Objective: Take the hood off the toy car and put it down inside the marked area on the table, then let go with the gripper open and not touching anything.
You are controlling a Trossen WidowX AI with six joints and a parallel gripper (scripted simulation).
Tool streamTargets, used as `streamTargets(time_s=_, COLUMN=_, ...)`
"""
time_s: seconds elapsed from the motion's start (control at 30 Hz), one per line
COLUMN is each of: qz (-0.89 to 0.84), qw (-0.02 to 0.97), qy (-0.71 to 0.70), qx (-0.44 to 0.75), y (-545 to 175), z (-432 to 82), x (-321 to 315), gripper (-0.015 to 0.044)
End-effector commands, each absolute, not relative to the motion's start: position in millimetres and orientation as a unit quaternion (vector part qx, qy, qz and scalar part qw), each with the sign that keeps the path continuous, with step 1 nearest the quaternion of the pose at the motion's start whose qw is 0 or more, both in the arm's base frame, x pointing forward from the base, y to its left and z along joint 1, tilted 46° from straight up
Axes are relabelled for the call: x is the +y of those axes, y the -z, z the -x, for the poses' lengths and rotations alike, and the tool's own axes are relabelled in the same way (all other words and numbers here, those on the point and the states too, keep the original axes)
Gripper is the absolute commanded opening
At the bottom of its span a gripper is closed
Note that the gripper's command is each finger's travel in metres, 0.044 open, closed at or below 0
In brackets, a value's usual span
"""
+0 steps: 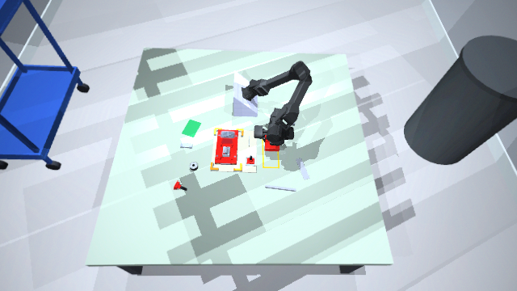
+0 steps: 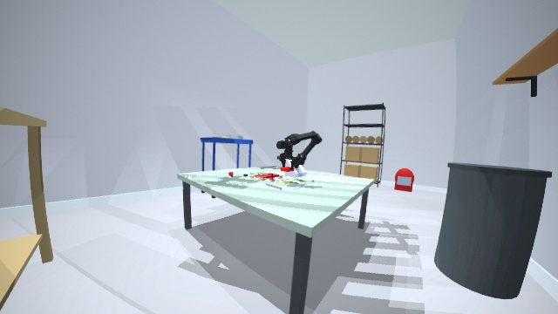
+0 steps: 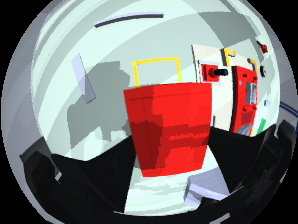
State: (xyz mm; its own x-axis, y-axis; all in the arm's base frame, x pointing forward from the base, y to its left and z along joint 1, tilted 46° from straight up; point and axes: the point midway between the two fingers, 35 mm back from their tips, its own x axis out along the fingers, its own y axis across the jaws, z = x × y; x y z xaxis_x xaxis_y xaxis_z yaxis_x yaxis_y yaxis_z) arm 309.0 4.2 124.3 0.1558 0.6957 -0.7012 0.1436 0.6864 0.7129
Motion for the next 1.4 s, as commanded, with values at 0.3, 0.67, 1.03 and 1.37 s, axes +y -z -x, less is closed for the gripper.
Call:
streamTargets(time_s=0.3, qz=-0.342, qw=0.68, qy=-0.202, qx=0.616, y=-117.9, z=-311.2, x=10.3, gripper=0.0)
streamTargets(time_s=0.67, qz=-0.342, qw=0.68, qy=-0.202, qx=0.617, y=-112.6, z=-312.8, x=15.3, gripper=0.0)
streamTargets(time_s=1.03, qz=-0.342, qw=0.68, qy=-0.202, qx=0.616, y=-107.4, z=-314.3, x=20.4, gripper=0.0)
streamTargets(time_s=1.37, qz=-0.342, qw=0.68, qy=-0.202, qx=0.616, y=-102.7, z=-315.4, x=25.2, gripper=0.0)
